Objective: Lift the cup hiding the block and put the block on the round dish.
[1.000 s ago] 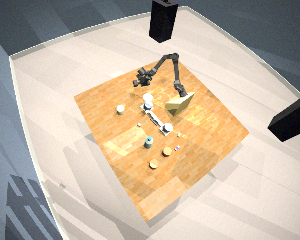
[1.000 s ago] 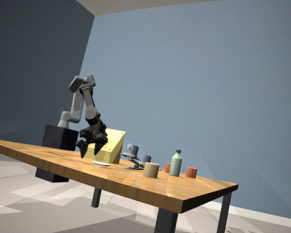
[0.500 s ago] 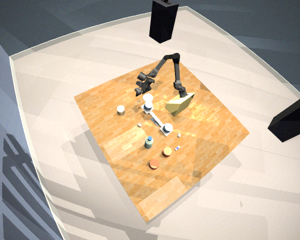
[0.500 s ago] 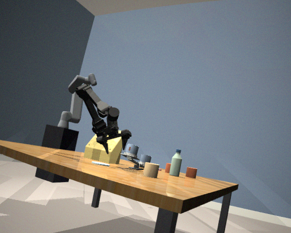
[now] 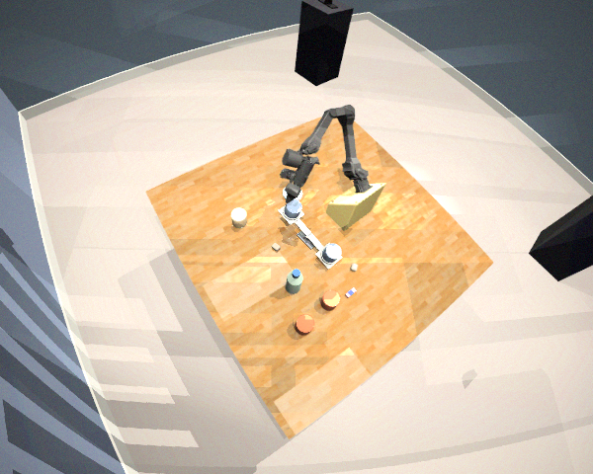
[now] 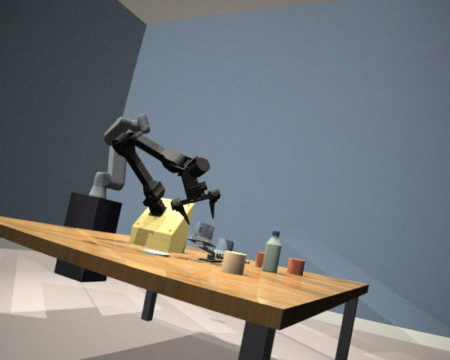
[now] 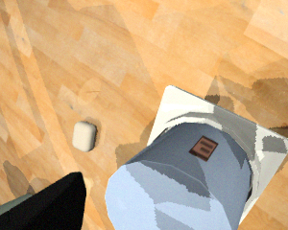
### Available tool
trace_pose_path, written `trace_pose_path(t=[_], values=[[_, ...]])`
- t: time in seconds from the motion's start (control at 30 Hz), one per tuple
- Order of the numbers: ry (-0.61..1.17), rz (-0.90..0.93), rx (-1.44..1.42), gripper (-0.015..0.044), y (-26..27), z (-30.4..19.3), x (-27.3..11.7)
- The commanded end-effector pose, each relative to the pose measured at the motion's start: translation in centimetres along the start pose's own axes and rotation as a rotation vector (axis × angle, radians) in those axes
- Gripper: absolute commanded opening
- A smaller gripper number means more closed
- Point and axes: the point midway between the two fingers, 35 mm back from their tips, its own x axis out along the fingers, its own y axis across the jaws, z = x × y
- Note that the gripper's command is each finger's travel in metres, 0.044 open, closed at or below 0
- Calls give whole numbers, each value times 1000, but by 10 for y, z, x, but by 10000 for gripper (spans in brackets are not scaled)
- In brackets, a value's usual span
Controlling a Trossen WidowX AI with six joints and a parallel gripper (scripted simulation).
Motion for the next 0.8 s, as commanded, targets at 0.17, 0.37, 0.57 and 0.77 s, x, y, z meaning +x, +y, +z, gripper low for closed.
trace_pose_path(t=[0.17,0.37,0.57,0.77], values=[[35,21,-262,440,27,-50,-27],[30,43,-433,440,37,-83,-47],[-4,64,-608,440,40,-111,-67],[-66,88,-782,440,38,-135,-86]])
